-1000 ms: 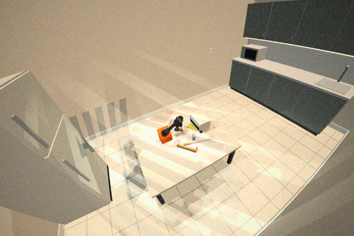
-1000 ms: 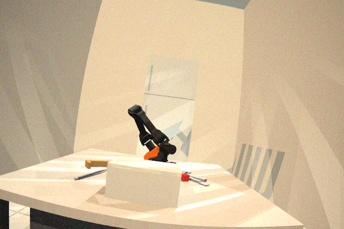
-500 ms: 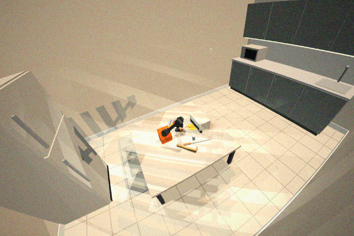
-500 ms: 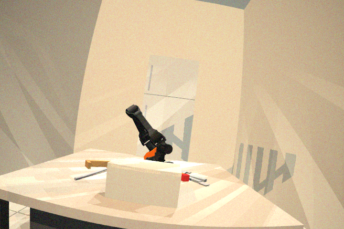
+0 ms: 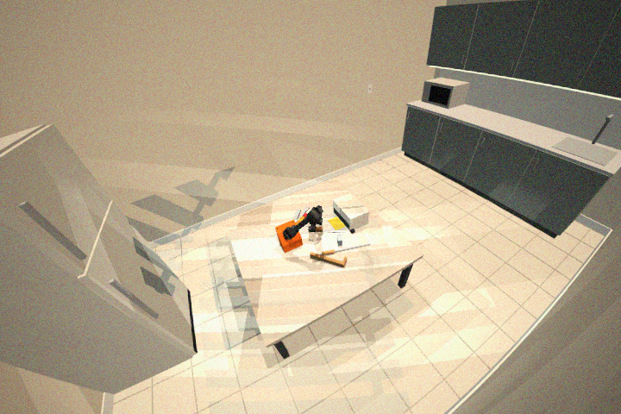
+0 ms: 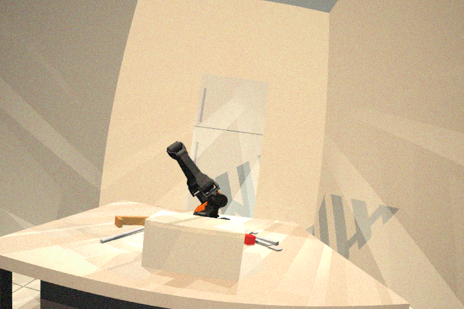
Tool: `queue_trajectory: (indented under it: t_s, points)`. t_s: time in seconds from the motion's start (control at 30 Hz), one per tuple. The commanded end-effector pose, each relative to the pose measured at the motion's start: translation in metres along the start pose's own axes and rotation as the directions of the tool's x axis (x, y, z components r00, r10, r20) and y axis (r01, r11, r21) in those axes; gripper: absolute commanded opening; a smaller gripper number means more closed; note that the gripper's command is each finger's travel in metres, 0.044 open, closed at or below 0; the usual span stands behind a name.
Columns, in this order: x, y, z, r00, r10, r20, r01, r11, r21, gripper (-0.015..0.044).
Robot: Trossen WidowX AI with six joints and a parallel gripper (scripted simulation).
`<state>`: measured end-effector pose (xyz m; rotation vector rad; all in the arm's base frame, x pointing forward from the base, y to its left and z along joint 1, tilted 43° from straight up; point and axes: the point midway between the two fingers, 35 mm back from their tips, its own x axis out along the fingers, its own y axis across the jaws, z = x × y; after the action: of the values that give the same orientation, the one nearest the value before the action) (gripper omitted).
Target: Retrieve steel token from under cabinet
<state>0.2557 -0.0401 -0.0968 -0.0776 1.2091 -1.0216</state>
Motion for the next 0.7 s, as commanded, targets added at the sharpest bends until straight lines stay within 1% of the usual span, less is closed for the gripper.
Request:
queue_trajectory:
  t_s: [0.0,0.67]
  points:
    - [-0.001,-0.004,0.004,1.0,0.002,0.004,-0.002,1.0,0.0,0.0]
    - [-0.001,-0.022,0.02,1.0,0.0,0.005,0.0,1.0,0.0,0.0]
